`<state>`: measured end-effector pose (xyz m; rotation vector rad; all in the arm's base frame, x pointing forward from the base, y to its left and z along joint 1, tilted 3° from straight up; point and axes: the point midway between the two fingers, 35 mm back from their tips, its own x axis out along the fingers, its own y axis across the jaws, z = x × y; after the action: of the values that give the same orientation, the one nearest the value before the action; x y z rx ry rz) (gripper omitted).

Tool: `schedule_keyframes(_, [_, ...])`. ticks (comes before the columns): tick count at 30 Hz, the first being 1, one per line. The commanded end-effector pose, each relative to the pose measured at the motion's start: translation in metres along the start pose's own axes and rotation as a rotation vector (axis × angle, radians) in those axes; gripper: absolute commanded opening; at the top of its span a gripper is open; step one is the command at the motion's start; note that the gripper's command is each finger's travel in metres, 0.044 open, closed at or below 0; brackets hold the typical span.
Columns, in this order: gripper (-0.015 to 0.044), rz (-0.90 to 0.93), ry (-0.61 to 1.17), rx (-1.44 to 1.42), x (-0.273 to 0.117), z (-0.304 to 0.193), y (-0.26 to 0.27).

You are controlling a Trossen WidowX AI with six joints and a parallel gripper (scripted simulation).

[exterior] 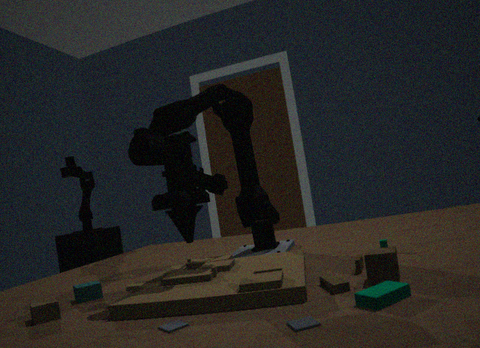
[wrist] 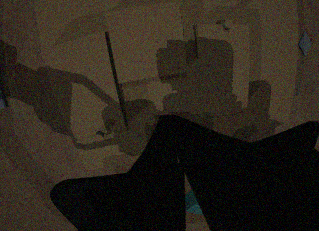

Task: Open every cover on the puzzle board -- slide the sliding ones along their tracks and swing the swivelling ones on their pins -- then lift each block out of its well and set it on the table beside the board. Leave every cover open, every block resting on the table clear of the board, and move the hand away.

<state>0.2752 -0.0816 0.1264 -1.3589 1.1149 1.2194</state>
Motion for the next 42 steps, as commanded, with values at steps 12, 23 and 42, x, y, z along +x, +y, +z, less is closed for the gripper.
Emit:
schedule_keyframes(12, [0.0,-0.001,-0.003,-0.006,0.015,0.0,-0.001])
schedule_keyframes(23, [0.0,-0.001,-0.003,-0.006,0.025,0.0,-0.001])
schedule_keyframes(42, [0.0,0.0,-0.003,-0.006,0.044,0.001,-0.001])
